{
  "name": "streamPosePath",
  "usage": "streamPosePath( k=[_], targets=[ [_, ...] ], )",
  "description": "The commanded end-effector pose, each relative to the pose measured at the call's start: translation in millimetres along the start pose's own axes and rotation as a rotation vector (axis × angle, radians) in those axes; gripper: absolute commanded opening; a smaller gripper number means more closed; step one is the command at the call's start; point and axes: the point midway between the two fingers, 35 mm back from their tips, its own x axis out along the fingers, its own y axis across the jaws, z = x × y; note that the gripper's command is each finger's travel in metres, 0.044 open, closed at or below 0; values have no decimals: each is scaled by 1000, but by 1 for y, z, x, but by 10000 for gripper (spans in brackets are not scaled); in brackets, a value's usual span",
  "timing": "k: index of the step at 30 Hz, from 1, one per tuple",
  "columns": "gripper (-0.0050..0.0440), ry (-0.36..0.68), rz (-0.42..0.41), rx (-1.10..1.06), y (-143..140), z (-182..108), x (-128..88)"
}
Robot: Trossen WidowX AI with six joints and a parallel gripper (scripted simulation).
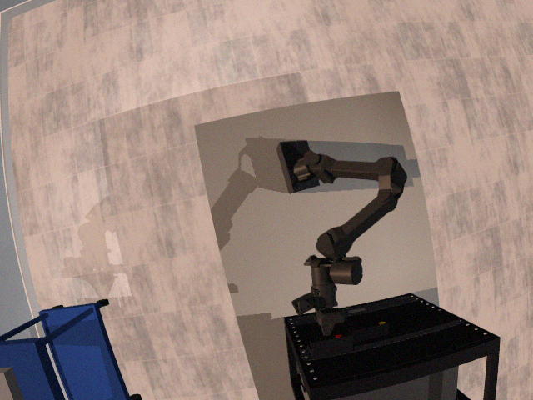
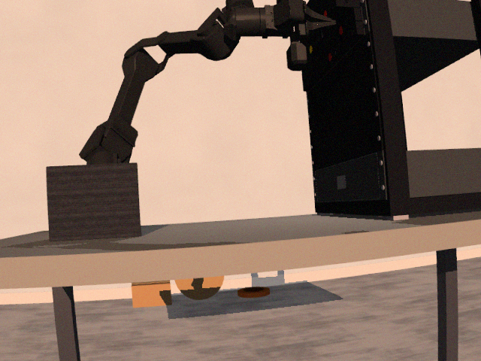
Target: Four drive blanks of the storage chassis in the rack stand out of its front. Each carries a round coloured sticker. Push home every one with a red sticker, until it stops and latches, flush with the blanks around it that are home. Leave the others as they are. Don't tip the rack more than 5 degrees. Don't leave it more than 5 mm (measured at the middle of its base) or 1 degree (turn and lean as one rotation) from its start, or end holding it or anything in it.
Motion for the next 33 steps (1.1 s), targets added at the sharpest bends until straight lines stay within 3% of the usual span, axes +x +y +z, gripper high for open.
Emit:
streamPosePath(
  k=[1,8,25,33],
  targets=[
    [0,14,15,-17,7,-7,-27],
    [0,14,15,-17,7,-7,-53],
    [0,14,15,-17,7,-7,-54],
    [0,14,15,-17,31,-11,-58]
  ],
)
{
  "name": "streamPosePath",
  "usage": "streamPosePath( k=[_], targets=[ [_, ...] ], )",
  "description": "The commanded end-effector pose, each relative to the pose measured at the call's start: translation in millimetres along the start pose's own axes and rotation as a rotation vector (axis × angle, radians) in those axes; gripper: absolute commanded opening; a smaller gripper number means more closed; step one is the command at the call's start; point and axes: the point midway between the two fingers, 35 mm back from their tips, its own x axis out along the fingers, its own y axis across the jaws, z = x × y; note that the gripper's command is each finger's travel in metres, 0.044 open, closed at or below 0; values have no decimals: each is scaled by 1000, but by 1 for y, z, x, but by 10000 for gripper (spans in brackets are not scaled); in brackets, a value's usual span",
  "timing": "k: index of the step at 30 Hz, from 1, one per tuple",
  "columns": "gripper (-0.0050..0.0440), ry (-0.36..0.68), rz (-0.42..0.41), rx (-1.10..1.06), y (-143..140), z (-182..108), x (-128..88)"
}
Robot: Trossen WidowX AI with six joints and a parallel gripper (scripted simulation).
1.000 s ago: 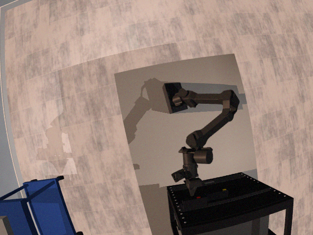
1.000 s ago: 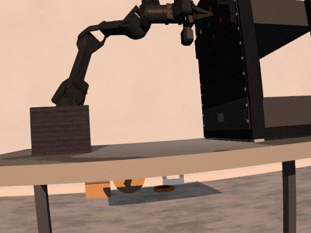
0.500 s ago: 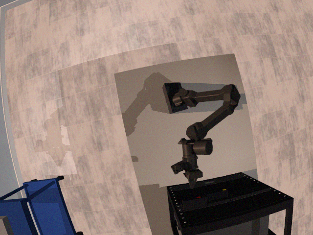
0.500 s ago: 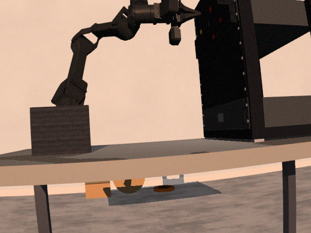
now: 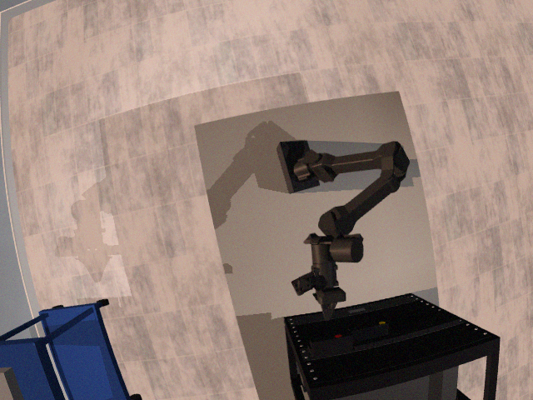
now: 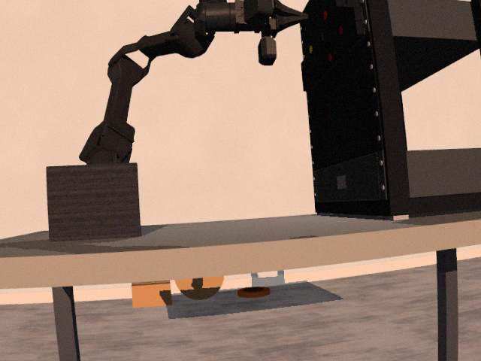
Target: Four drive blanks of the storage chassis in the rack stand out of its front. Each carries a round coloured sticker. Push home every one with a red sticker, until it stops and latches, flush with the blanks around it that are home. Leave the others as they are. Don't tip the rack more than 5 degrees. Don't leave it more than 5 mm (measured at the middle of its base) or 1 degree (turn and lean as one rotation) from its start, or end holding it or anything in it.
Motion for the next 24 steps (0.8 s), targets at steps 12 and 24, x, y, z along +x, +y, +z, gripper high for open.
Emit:
streamPosePath(
  k=[12,24],
  targets=[
    [0,15,15,-24,21,-10,35],
    [0,15,15,-24,21,-10,35]
  ],
)
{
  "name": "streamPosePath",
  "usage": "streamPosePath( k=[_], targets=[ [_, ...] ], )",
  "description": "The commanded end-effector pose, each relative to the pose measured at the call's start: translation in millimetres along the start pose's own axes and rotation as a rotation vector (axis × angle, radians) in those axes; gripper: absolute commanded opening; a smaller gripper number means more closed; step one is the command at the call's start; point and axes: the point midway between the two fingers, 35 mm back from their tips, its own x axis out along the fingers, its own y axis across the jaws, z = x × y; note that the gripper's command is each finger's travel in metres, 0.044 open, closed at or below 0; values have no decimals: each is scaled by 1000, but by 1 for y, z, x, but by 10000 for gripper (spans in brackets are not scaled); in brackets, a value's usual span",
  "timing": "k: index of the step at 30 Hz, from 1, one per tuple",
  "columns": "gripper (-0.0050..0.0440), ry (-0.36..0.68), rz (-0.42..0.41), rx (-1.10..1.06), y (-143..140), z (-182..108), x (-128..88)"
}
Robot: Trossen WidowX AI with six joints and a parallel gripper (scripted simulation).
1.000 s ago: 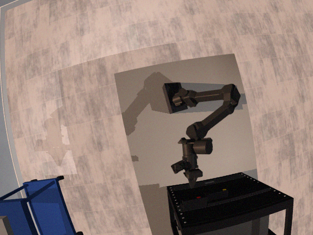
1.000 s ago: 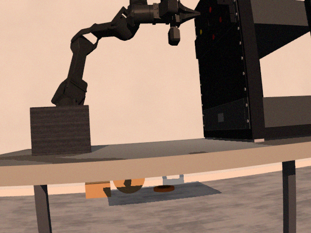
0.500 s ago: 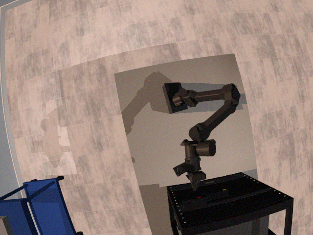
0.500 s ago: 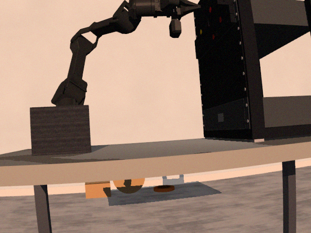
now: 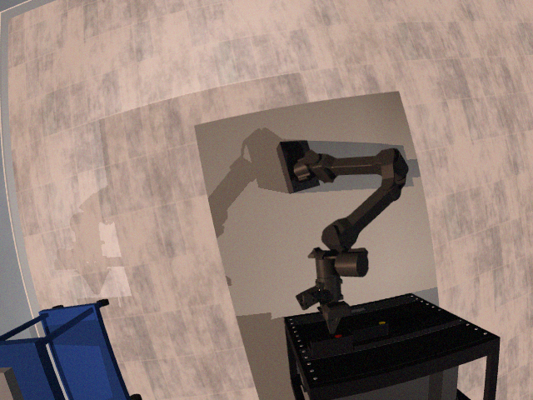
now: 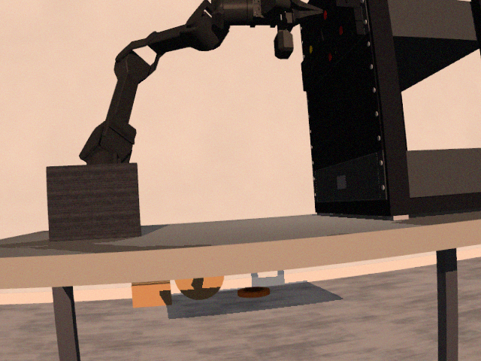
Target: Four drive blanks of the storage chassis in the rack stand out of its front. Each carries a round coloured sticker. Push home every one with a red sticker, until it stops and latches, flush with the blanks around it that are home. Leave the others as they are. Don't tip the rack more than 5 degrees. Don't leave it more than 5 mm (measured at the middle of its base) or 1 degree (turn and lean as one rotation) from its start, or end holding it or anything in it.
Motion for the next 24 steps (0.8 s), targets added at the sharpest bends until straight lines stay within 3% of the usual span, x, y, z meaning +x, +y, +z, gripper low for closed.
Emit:
streamPosePath(
  k=[1,24],
  targets=[
    [0,3,12,-6,6,-3,1],
    [0,3,12,-6,7,0,3]
  ],
)
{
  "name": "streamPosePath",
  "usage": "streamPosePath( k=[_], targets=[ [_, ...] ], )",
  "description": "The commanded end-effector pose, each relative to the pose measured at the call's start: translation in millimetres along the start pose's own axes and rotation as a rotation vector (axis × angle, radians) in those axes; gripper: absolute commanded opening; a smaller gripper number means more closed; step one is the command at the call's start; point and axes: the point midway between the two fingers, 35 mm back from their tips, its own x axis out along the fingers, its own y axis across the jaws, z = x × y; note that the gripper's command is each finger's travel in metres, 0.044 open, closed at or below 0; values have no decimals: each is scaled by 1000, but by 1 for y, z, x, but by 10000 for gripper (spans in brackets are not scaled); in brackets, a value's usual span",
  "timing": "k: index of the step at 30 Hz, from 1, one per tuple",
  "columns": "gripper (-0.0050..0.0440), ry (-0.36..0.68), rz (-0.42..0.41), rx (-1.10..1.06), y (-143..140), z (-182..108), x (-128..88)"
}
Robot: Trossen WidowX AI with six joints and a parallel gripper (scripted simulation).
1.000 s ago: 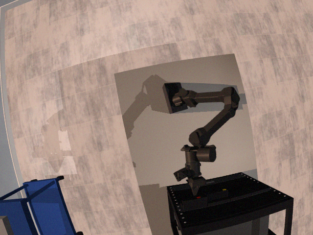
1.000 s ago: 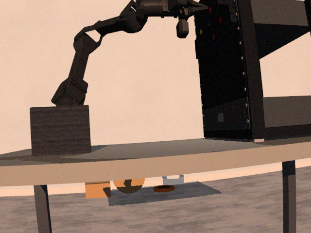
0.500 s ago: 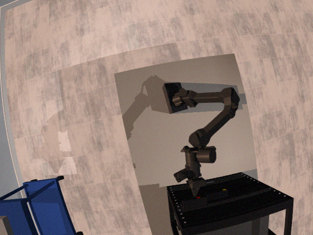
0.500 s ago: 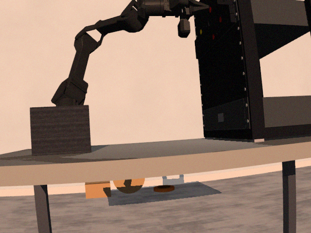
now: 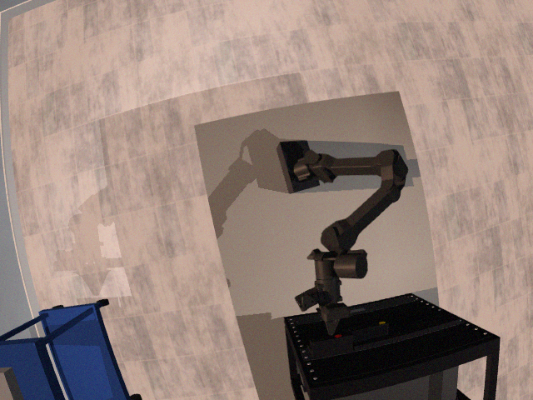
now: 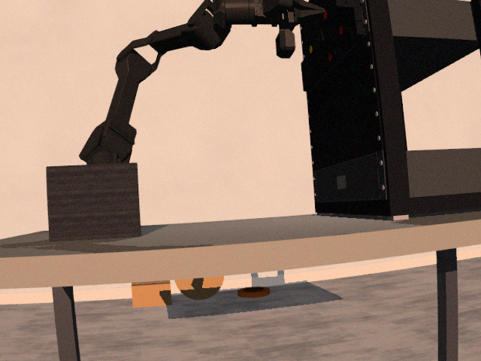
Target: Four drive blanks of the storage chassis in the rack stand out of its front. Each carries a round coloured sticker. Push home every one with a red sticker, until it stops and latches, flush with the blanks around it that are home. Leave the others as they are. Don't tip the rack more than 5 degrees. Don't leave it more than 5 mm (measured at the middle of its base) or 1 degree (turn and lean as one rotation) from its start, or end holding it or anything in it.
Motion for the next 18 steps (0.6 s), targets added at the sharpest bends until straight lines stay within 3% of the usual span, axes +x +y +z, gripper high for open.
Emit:
streamPosePath(
  k=[1,18],
  targets=[
    [0,5,13,-8,6,-3,0],
    [0,5,13,-8,7,-4,10]
  ],
)
